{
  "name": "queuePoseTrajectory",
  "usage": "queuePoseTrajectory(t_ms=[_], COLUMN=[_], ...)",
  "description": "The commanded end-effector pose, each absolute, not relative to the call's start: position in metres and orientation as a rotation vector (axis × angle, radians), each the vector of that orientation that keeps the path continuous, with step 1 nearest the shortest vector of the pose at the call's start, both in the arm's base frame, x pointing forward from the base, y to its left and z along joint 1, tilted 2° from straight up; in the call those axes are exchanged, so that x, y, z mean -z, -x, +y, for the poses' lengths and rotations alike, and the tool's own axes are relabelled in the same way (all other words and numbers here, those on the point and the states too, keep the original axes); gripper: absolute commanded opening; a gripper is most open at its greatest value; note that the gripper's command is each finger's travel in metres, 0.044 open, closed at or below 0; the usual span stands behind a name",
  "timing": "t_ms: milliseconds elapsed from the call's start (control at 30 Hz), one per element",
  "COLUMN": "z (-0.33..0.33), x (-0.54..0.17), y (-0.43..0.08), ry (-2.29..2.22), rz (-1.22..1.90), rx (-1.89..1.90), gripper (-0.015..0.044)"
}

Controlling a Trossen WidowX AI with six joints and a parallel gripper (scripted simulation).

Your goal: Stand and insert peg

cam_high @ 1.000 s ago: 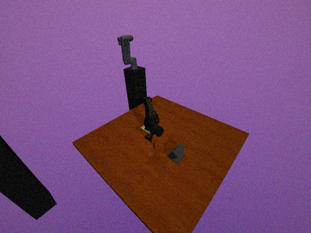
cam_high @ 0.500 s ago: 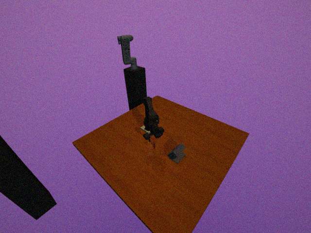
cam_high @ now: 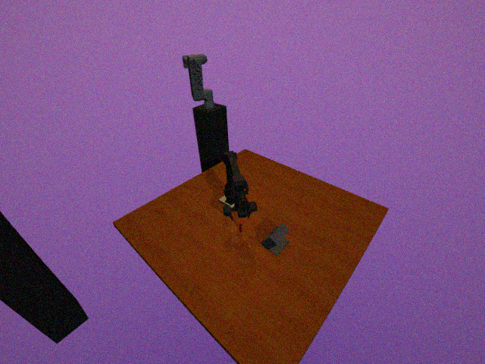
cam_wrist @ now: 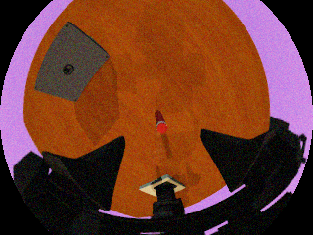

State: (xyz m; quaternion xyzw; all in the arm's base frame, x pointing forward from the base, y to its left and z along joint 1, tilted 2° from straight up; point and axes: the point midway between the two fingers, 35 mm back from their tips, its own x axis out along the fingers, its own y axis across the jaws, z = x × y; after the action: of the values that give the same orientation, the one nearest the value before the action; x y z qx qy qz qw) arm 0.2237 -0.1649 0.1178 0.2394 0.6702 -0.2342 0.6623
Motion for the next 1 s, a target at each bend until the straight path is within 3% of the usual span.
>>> queuePoseTrajectory(t_ms=[0,967], z=[-0.166,-0.166], x=[-0.117,-0.078], y=[-0.224,-0.225], ry=[-0.585,-0.585], rz=[1.503,1.502], rx=[0.582,0.582], gripper=[0.0440,0.0440])
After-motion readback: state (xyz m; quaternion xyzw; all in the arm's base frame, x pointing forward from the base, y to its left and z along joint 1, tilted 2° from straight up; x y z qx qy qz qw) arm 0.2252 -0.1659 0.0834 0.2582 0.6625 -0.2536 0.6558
